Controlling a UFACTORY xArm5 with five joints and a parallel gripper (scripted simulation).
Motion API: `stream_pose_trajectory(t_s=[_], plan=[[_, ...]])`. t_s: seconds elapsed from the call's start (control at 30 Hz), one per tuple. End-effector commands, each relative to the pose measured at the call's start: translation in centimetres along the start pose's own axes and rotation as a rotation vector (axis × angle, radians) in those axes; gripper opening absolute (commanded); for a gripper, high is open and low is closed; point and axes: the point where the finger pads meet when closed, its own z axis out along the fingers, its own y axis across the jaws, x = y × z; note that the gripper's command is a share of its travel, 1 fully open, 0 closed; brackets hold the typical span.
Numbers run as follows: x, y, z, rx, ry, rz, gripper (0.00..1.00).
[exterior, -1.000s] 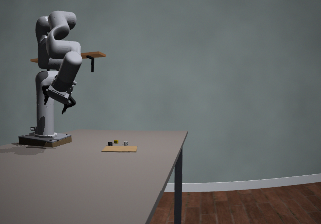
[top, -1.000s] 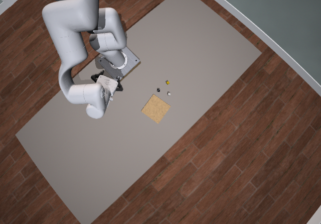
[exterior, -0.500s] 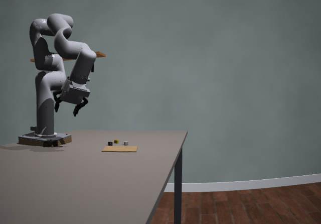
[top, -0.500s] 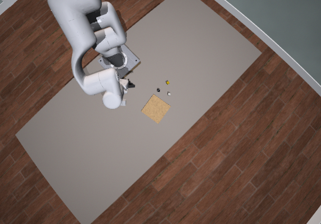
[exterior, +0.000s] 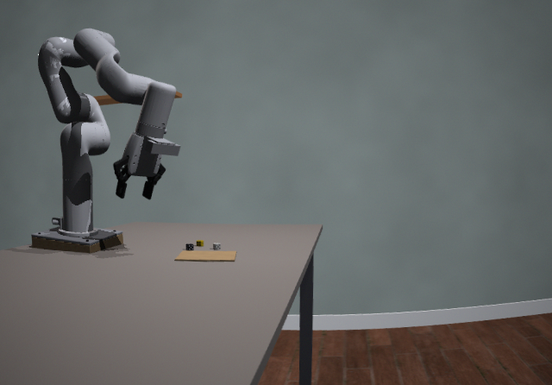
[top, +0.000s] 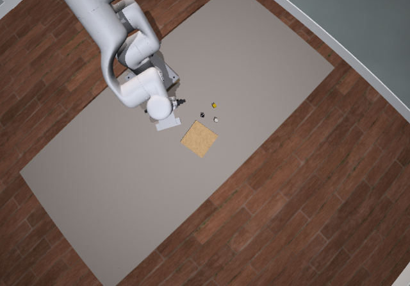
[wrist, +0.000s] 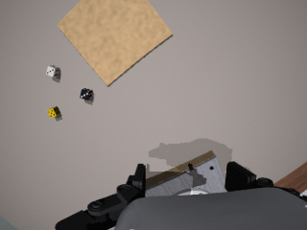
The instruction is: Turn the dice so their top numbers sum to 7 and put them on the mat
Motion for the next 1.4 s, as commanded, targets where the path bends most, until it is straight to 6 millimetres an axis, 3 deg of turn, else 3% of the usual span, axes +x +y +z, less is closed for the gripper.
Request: stream_pose_trajectory(t_s=[0.0, 0.1, 0.17, 0.5, 1.2, 1.37], plan=[[0.7, -2.4, -0.3, 0.006, 0.105, -0.141, 1.00], [0.7, -2.5, -0.3, 0.006, 0.106, -0.143, 1.00], [0.9, -4.4, -0.7, 0.012, 0.180, -0.257, 1.00], [0.7, -8.4, -1.6, 0.029, 0.328, -0.487, 1.00], [0.9, -8.5, -1.2, 0.030, 0.330, -0.492, 1.00], [1.8, -8.6, 1.2, 0.029, 0.330, -0.491, 1.00]])
